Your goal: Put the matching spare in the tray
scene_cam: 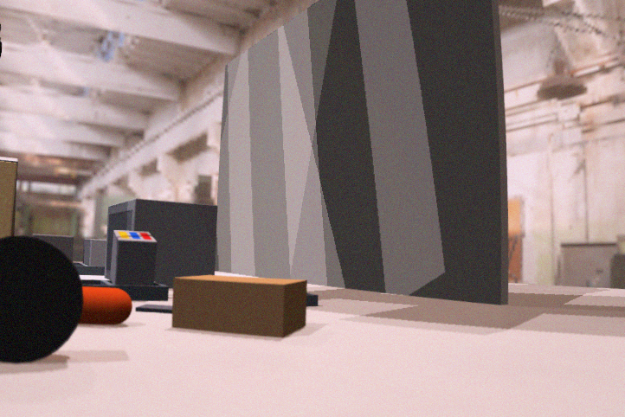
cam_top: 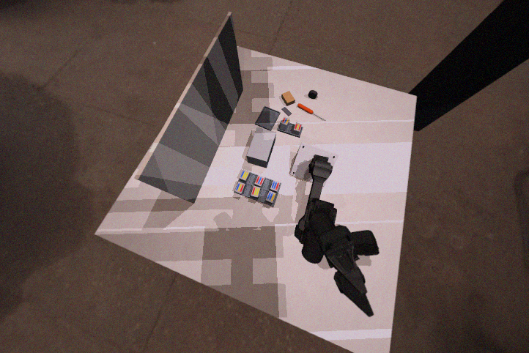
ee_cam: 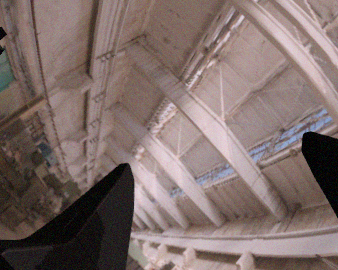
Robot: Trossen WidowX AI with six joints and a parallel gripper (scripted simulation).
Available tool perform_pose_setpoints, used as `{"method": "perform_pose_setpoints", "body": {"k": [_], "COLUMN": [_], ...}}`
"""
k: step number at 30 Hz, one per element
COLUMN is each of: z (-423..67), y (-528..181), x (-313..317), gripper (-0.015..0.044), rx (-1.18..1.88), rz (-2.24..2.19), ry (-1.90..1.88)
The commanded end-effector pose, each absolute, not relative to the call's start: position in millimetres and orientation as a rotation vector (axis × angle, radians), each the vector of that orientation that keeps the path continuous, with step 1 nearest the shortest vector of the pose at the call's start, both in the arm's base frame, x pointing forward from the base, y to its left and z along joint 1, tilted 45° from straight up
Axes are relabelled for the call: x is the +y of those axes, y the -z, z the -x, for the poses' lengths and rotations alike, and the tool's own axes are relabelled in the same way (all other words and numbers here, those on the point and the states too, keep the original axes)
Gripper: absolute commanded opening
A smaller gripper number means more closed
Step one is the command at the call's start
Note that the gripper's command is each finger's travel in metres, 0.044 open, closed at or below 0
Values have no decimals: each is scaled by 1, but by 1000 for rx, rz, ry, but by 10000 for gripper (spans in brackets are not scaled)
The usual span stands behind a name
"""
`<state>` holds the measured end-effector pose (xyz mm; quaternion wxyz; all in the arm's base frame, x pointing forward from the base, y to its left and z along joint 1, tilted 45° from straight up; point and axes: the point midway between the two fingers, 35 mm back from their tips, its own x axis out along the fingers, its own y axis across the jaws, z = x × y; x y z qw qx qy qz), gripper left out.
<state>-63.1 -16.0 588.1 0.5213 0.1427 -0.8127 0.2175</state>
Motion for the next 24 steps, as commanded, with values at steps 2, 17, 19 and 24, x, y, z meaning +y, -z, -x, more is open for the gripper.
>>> {"method": "perform_pose_setpoints", "body": {"k": [2,17,19,24], "z": [63,28,14,-27], "y": [-588,-595,-590,-568], "x": [-16,-149,-178,-245], "gripper": [440,440,440,440], "rx": [-1947,-1854,-1786,-1553], "rz": [-342,-574,-620,-718], "ry": [-521,91,230,531]}}
